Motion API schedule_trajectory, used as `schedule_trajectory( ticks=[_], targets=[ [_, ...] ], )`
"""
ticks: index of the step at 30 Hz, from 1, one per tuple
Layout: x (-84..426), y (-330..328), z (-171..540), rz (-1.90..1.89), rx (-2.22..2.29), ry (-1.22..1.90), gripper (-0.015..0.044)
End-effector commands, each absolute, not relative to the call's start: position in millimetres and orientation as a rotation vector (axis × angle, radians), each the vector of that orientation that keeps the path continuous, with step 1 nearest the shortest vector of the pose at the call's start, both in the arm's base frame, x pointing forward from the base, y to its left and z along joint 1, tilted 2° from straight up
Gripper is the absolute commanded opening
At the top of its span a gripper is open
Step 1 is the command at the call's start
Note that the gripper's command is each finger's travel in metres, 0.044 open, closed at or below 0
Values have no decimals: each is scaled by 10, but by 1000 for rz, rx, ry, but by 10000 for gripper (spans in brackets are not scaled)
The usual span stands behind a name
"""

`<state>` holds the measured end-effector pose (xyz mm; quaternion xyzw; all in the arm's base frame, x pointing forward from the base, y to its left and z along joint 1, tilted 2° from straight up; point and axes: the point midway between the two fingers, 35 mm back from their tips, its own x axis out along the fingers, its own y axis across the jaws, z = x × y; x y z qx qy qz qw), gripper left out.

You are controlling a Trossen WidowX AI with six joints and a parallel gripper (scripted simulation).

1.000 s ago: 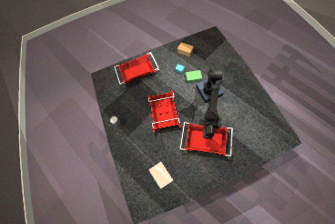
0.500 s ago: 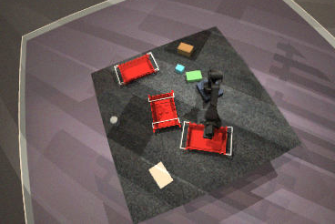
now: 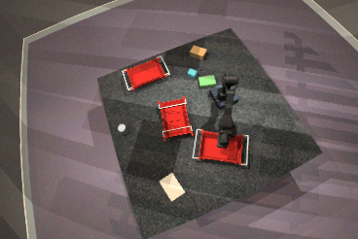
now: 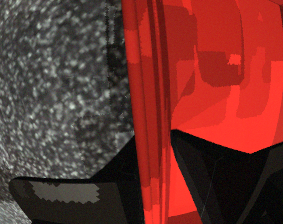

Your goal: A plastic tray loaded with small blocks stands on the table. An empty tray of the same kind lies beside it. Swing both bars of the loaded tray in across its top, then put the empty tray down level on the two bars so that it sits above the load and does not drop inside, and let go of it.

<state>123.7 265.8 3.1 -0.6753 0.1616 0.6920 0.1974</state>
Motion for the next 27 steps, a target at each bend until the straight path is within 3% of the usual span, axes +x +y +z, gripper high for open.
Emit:
schedule_trajectory(
  ticks=[1,10,27],
  targets=[
    [1238,2647,142,1940,-1892,461,0],
    [1242,2610,747,1940,-1893,461,0],
    [1347,2801,1213,1938,-1892,458,0]
  ],
)
